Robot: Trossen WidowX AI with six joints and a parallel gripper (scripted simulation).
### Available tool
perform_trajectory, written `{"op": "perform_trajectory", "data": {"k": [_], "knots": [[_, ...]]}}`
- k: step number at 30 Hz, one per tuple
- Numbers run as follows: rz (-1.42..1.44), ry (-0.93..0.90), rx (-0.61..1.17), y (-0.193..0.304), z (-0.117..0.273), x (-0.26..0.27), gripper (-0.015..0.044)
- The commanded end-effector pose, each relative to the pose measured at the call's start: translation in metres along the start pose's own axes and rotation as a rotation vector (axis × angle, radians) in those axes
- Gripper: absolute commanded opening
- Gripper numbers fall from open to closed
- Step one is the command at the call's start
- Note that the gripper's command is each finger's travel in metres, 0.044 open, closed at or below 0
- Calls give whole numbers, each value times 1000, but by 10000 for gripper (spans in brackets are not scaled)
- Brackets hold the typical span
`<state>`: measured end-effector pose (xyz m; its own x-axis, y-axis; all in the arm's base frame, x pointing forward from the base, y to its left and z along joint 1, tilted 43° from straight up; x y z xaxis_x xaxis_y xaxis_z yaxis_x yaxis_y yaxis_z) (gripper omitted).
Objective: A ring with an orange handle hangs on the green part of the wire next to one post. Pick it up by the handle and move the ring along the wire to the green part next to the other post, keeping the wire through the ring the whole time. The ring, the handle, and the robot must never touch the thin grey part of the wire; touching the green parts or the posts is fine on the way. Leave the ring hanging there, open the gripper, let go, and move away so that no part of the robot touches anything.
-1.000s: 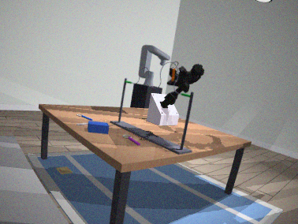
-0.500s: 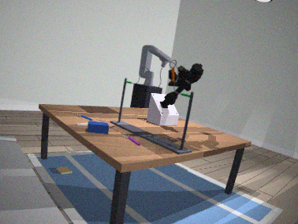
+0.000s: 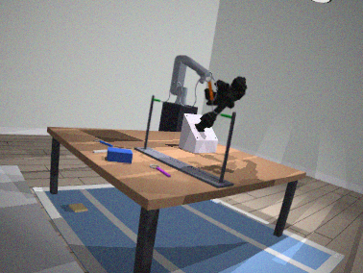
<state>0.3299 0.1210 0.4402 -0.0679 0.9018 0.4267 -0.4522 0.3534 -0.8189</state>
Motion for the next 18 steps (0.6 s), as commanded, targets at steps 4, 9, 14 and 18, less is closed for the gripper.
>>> {"op": "perform_trajectory", "data": {"k": [4, 9, 14, 18], "knots": [[-97, -55, -23, -3, 3, 2, -150], [-158, -89, -32, -4, 3, 4, -150], [-219, -122, -41, -4, 3, 6, -150], [-267, -149, -49, -5, 4, 7, -150]]}}
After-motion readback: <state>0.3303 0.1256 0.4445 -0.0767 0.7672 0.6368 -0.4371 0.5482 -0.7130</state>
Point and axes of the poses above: the point midway between the two fingers, 35 mm back from their tips, its own z axis back along the fingers, its own x axis across the jaws, y = z × x, the point moved 4 cm from there along z, back along the fingers, and after that the axes turned 14 degrees about z, right-handed, at the moved point
